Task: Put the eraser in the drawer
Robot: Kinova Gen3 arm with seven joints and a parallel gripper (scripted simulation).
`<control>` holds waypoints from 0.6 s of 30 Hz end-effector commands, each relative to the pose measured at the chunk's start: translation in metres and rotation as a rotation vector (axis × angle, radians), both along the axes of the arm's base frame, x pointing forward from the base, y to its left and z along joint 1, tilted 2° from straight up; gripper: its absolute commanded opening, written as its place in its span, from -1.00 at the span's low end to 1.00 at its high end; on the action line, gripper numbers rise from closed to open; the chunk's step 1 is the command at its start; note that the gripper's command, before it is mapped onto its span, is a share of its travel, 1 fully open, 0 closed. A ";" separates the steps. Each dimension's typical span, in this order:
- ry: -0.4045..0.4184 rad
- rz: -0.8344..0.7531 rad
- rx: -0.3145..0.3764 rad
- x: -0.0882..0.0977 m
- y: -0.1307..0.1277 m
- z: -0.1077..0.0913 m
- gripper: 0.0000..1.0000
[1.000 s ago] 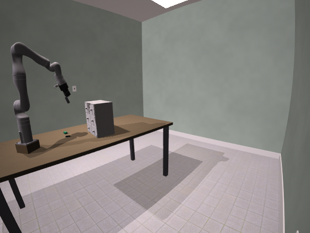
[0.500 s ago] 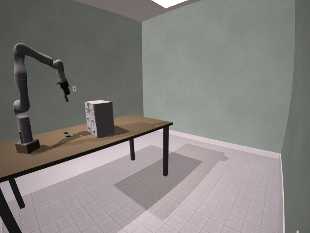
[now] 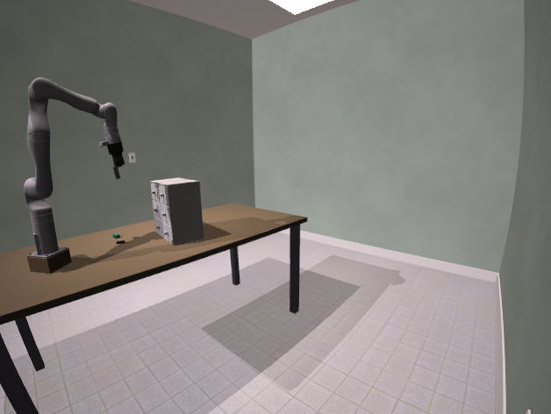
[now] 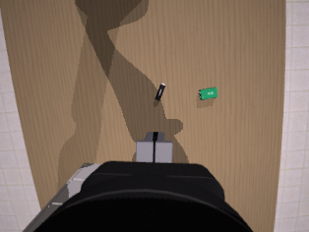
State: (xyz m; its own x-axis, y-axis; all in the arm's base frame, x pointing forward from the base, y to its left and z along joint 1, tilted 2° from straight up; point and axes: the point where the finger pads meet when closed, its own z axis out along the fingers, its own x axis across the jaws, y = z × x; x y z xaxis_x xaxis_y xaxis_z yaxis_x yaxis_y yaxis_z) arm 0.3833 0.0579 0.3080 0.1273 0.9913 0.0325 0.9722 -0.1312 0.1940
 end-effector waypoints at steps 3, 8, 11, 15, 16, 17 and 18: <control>0.026 -0.004 0.000 0.001 -0.001 0.003 -1.00; 0.049 -0.003 0.003 -0.001 -0.001 0.006 -1.00; 0.060 -0.003 0.005 -0.002 -0.001 0.007 -1.00; 0.080 -0.002 0.007 -0.004 -0.001 0.009 -1.00; 0.085 -0.002 0.008 -0.004 -0.001 0.010 -1.00; 0.089 -0.002 0.008 -0.004 -0.001 0.010 -1.00; 0.094 -0.002 0.009 -0.005 0.000 0.011 -1.00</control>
State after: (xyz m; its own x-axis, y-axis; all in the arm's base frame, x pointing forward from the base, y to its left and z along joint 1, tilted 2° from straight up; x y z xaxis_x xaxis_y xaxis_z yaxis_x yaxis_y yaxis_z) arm 0.3768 0.0583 0.3184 0.1284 0.9912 0.0319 0.9858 -0.1310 0.1051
